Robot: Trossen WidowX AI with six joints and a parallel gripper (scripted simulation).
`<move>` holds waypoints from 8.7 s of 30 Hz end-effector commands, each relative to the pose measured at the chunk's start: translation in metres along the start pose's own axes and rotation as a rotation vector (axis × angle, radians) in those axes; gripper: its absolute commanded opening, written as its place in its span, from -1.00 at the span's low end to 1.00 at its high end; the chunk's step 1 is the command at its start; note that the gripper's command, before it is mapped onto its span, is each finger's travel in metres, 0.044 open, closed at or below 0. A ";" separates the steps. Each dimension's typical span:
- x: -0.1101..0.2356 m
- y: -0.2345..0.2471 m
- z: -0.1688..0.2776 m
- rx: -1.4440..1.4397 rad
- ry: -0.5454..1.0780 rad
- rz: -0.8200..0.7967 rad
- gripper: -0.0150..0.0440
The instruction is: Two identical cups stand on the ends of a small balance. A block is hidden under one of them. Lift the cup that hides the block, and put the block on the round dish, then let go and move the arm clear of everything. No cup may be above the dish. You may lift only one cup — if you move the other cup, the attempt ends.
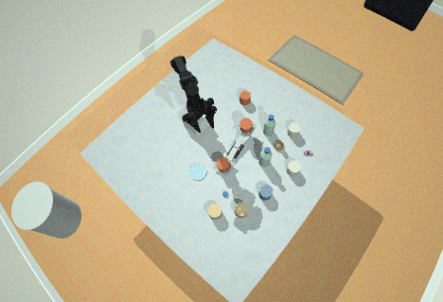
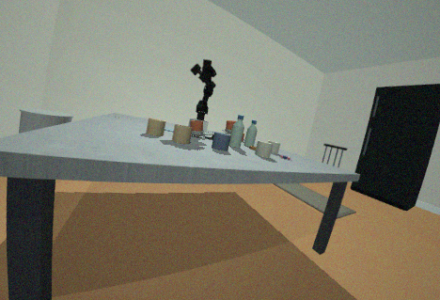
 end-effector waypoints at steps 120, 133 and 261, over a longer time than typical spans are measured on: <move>-0.272 0.082 0.048 -1.437 1.161 0.249 1.00; -0.279 0.090 0.061 -1.438 1.161 0.250 0.91; -0.220 0.028 -0.032 -1.432 1.172 0.248 -0.49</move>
Point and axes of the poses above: the point midway between the two fingers, 35 mm back from their tips, its own x axis back along the fingers, its own y axis across the jaws, z = x × y, the point moved 10 cm from there along x, back along the fingers, and after that the axes turned 4 degrees about -x, right-handed, at the moved point
